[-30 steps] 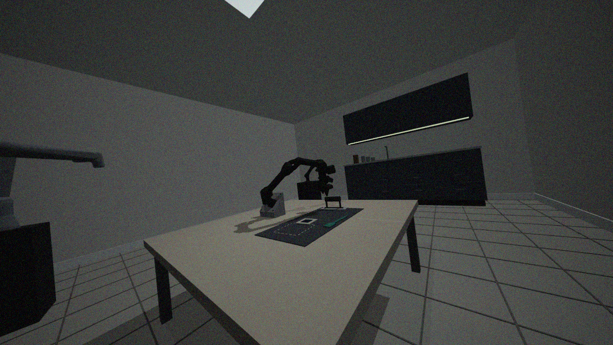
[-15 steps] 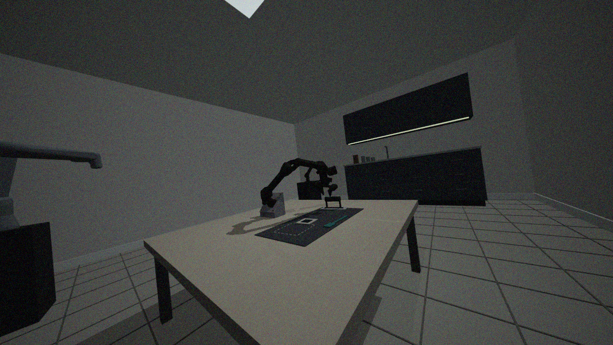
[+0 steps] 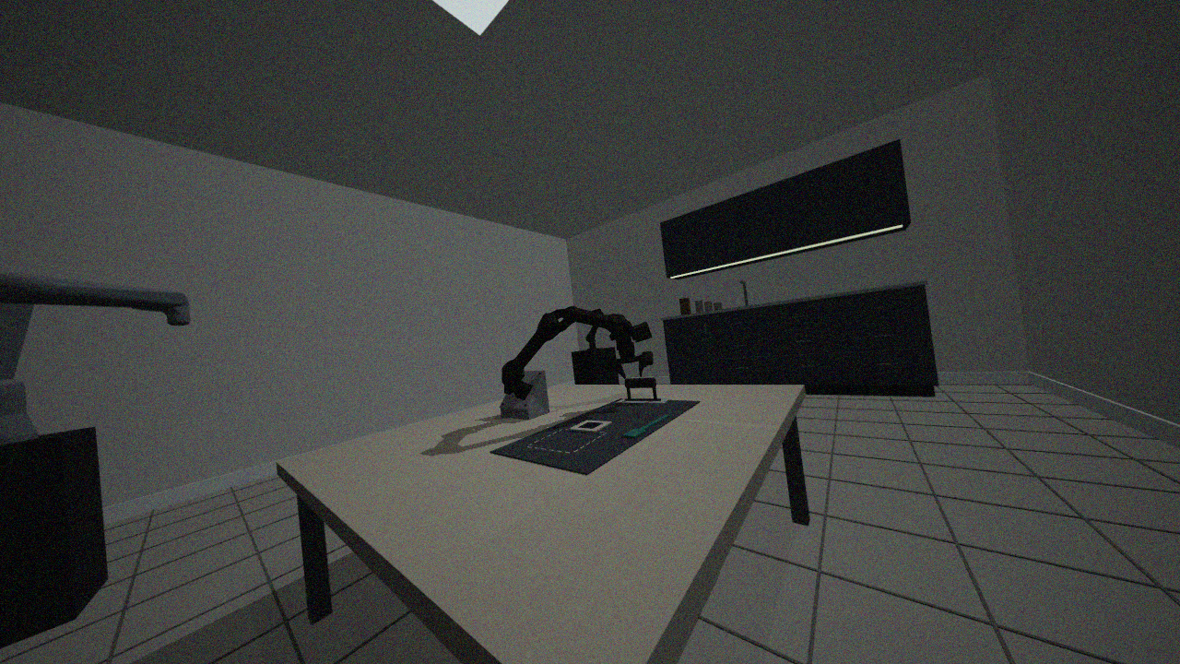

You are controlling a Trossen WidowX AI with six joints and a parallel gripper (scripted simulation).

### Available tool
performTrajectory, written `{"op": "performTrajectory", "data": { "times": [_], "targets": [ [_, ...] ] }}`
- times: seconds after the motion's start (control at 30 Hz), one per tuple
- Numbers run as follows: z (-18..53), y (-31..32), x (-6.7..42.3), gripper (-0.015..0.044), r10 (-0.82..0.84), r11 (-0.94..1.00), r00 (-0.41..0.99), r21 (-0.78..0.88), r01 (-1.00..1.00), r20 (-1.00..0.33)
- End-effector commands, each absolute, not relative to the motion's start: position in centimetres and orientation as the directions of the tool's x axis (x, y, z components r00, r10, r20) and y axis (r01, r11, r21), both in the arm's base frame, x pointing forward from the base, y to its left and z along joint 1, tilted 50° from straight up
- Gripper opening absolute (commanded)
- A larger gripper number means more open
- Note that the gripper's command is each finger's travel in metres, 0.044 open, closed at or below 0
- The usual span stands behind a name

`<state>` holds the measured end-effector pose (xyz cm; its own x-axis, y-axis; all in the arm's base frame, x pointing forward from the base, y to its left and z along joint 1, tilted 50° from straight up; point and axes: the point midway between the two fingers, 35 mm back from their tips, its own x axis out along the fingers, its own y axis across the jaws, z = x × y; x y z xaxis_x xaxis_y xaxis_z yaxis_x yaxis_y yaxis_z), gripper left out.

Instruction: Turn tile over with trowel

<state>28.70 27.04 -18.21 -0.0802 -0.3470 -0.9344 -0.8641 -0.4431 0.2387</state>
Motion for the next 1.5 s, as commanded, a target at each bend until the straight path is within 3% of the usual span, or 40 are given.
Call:
{"op": "performTrajectory", "data": {
  "times": [0.0, 0.7, 1.2, 1.47],
  "targets": [
    [-18.0, 26.7, 29.3, 0.03, -0.306, -0.565, -0.09, 0.257, -0.784, -0.948],
    [-17.5, 25.7, 32.1, 0.03, -0.126, -0.962, -0.087, 0.143, -0.234, -0.988],
    [-16.8, 24.8, 34.2, 0.03, 0.001, -0.97, -0.06, -0.015, 0.242, -0.998],
    [-16.7, 24.7, 34.3, 0.03, 0.007, -0.965, -0.058, -0.022, 0.263, -0.998]
  ]
}}
